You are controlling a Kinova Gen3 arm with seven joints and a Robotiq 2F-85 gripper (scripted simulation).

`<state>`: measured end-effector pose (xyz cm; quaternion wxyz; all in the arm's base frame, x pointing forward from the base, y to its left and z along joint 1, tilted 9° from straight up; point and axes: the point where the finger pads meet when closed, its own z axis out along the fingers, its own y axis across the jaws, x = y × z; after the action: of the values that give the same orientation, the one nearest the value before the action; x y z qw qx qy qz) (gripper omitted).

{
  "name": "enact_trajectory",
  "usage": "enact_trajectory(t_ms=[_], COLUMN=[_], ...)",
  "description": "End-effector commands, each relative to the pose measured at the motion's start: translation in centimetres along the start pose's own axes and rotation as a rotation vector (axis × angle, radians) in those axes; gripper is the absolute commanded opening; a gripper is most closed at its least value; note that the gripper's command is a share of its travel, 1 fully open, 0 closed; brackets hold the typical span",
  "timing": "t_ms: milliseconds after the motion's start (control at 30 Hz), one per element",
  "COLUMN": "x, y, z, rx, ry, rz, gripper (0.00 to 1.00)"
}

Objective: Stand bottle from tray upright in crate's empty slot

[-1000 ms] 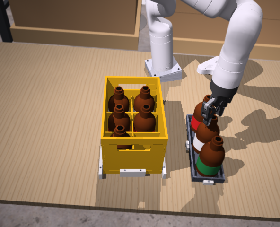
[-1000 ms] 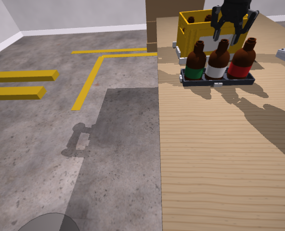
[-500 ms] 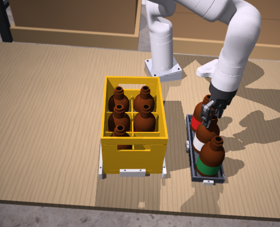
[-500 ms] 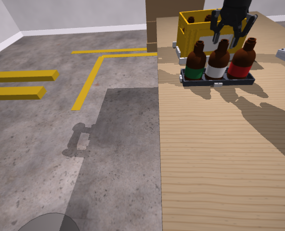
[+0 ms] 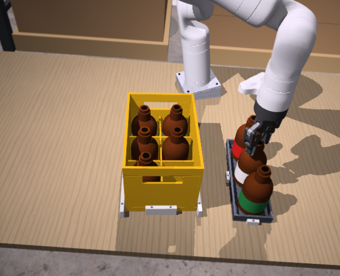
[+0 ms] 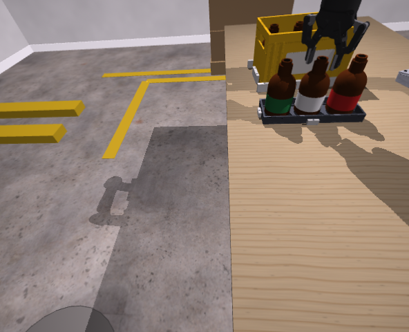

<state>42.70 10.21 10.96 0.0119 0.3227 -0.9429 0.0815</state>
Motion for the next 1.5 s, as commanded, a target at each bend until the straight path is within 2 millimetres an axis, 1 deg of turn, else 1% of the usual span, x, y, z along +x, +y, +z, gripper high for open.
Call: enact_trajectory(t_ms=[0,833,867,1467], x=[-0.04,-0.04,-0.04,-0.04], y=[-0.01,-0.01,-0.01,-0.01], z=[-0.07,-0.07,-0.07,-0.07], rx=[0.001,0.001,0.001,0.001], ry=[-0.001,-0.001,-0.001,-0.001], rz=[0.0,0.0,0.0,0.0], gripper=[0.64,0.64,0.0,0.0])
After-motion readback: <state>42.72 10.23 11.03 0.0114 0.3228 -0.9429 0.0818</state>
